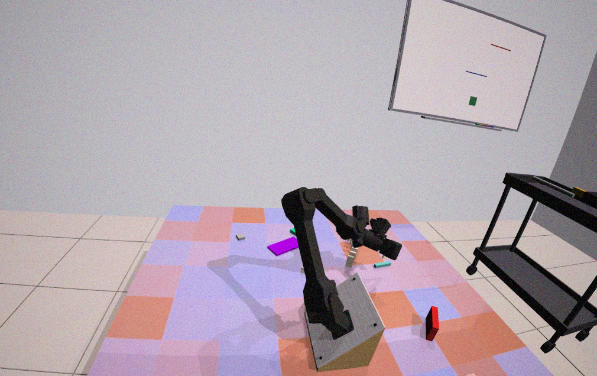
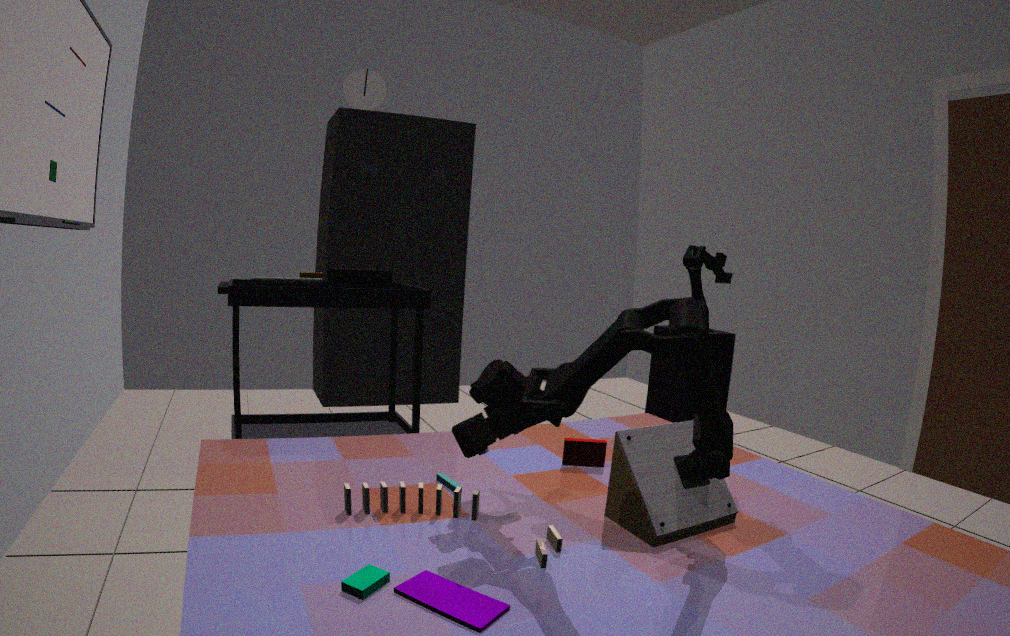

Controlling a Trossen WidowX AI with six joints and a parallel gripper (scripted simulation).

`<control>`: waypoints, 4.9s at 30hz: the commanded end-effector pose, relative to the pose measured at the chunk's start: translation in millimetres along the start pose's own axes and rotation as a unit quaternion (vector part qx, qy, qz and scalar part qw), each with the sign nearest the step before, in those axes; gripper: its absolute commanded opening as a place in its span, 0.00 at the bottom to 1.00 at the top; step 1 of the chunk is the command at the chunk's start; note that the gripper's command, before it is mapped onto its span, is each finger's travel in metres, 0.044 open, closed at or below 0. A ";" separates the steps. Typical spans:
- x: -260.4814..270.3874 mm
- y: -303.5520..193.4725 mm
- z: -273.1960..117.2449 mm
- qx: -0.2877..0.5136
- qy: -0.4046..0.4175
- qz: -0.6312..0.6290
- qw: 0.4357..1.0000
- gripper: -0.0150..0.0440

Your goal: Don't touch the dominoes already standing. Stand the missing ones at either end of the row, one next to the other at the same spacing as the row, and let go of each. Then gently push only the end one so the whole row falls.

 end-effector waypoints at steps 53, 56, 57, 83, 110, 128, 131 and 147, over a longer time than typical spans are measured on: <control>-2.2 -26.9 -63.1 -0.217 0.055 0.094 0.970 0.29; 1.8 -34.6 -56.8 -0.216 0.054 0.094 0.970 0.29; 3.1 -37.2 -54.8 -0.216 0.054 0.094 0.970 0.29; 18.2 -105.6 -10.8 -0.216 0.056 0.092 0.970 0.29; 16.8 -97.8 -15.0 -0.216 0.055 0.091 0.971 1.00; 3.3 -11.9 11.7 -0.115 -0.013 -0.085 0.990 1.00; 1.9 -2.7 23.1 -0.062 -0.019 -0.163 0.985 1.00; 1.2 8.8 14.5 0.212 0.255 -0.588 0.738 1.00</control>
Point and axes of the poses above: the point midway between the two fingers, 35 mm back from their tips, its own z axis out along the fingers, its own x axis across the jaws, y = z × x, the point moved 1 cm from there along -z, back along the fingers, and after that the axes turned 2 degrees about -z, right-handed, at the moved point
